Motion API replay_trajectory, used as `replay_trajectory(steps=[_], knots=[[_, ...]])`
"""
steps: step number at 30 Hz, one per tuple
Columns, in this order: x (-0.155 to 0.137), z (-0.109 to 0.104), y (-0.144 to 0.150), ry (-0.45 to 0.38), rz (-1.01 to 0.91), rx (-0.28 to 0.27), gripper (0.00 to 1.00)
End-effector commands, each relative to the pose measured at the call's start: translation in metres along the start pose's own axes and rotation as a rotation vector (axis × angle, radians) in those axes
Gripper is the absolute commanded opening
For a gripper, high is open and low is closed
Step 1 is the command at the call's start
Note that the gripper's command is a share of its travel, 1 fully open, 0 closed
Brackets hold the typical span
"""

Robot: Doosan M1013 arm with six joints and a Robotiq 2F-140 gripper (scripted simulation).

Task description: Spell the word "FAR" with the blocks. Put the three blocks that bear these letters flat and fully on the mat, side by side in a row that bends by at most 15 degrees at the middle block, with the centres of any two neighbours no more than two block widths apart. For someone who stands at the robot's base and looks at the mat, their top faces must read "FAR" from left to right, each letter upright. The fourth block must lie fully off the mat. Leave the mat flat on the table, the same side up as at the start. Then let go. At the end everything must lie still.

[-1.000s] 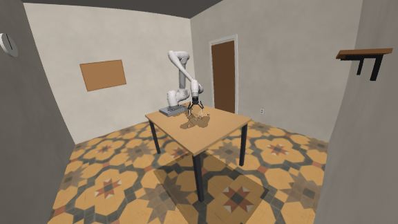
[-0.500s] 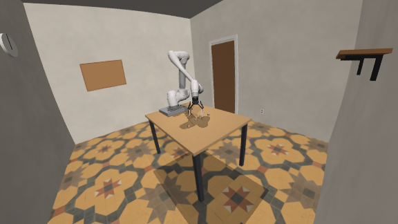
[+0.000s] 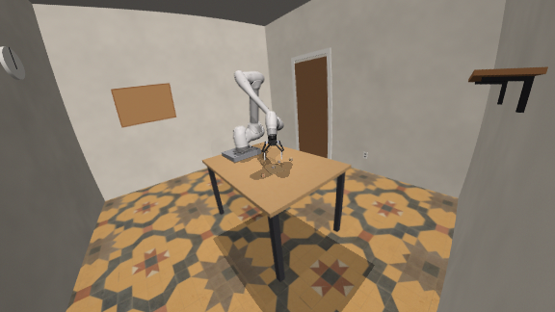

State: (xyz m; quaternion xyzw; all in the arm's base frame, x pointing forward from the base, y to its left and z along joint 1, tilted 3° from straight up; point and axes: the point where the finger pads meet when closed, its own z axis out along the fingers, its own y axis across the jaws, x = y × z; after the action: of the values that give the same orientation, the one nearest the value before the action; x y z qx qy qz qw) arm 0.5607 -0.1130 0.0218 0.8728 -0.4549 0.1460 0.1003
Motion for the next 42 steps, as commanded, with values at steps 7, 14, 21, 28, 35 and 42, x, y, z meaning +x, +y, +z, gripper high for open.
replay_trajectory(steps=[7, 14, 21, 28, 35, 42], knots=[[-0.0035, 0.0041, 0.0020, -0.004, -0.002, -0.003, 1.00], [-0.0035, 0.0041, 0.0020, -0.004, -0.002, -0.003, 1.00], [-0.0035, 0.0041, 0.0020, -0.004, -0.002, -0.003, 1.00], [-0.0035, 0.0041, 0.0020, -0.004, -0.002, -0.003, 1.00], [-0.0035, 0.0041, 0.0020, -0.004, -0.002, -0.003, 1.00], [-0.0012, 0.0018, 0.0006, -0.004, -0.010, -0.006, 1.00]])
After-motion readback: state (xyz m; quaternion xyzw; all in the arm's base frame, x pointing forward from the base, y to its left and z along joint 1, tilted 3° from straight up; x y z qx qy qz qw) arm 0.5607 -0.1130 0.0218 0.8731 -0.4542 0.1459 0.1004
